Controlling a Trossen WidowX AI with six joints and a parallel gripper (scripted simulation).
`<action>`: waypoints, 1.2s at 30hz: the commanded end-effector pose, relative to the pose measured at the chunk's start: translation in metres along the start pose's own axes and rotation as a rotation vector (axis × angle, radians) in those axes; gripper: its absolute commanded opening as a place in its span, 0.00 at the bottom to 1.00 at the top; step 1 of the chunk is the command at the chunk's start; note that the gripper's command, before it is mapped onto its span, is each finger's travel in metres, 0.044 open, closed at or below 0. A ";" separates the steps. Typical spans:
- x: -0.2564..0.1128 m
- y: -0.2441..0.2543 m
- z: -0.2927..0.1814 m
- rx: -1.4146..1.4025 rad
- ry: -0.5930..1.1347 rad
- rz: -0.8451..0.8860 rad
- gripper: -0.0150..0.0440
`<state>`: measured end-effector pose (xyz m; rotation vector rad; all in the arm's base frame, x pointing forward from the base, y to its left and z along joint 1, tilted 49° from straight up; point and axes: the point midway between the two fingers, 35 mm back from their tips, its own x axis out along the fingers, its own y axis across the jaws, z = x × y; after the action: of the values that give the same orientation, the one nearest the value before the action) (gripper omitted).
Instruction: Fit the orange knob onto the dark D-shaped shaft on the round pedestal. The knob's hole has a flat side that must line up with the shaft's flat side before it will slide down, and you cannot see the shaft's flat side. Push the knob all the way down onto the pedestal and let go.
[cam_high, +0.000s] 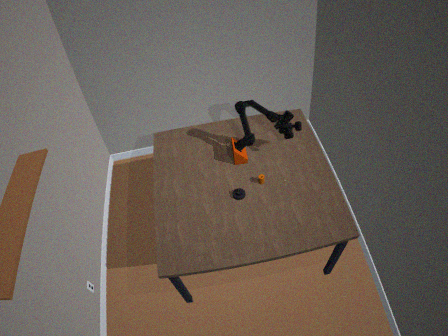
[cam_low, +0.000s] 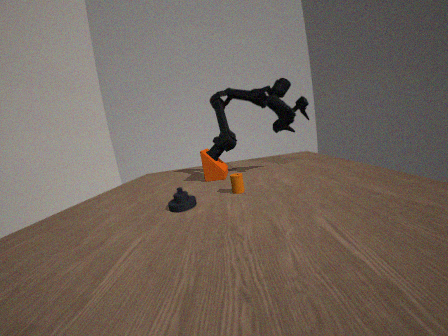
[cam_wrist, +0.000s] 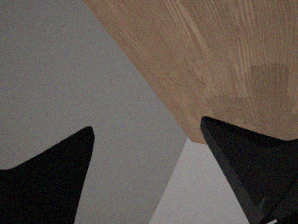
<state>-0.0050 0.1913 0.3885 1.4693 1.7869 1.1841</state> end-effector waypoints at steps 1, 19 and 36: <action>0.000 0.000 0.000 0.000 0.000 0.000 0.98; -0.044 -0.004 0.204 -0.307 -0.623 -0.329 1.00; -0.163 -0.055 0.295 -0.367 -0.634 -0.723 1.00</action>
<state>0.2325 0.1641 0.2206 0.8802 1.3034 0.5642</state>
